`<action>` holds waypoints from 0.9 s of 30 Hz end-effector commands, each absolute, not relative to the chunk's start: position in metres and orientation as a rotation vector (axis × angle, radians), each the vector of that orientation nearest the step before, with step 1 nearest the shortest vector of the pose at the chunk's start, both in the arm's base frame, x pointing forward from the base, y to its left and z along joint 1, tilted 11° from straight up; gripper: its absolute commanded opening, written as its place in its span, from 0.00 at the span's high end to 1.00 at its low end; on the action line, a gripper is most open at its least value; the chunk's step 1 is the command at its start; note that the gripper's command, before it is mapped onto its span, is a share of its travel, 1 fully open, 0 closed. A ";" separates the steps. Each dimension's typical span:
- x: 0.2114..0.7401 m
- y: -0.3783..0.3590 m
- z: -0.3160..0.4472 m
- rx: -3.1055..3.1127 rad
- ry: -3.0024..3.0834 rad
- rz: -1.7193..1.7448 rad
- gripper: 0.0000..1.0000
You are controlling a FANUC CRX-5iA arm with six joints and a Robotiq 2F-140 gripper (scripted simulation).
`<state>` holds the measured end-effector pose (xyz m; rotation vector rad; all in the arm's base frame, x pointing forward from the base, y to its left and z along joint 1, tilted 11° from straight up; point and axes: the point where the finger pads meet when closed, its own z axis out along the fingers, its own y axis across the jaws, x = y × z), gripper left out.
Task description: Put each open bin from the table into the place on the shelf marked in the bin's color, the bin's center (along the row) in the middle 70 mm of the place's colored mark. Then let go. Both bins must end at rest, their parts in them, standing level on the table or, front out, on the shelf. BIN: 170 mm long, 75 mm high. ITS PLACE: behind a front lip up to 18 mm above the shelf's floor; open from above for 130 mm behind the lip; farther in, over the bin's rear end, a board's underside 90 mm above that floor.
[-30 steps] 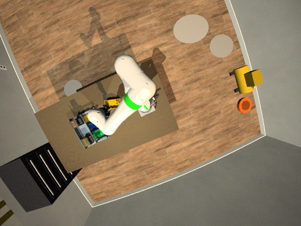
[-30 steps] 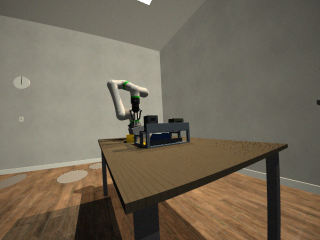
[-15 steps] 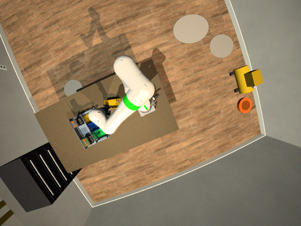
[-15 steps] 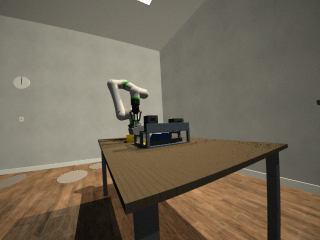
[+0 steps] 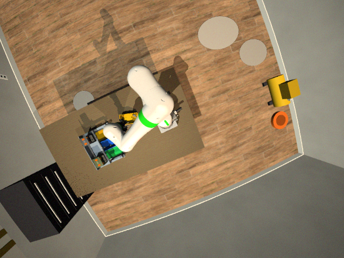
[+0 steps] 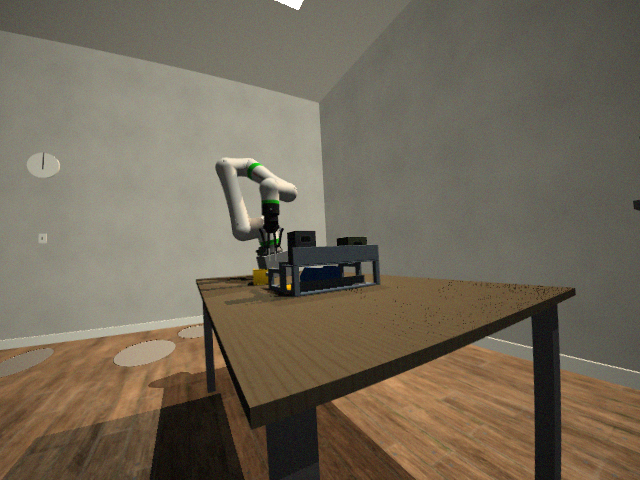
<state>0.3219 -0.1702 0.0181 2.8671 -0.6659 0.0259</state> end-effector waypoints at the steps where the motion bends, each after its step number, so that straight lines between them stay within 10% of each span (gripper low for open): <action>1: 0.322 -0.171 0.014 2.867 -0.666 0.026 0.85; 27: 0.321 -0.175 -0.005 2.867 -0.666 0.026 0.85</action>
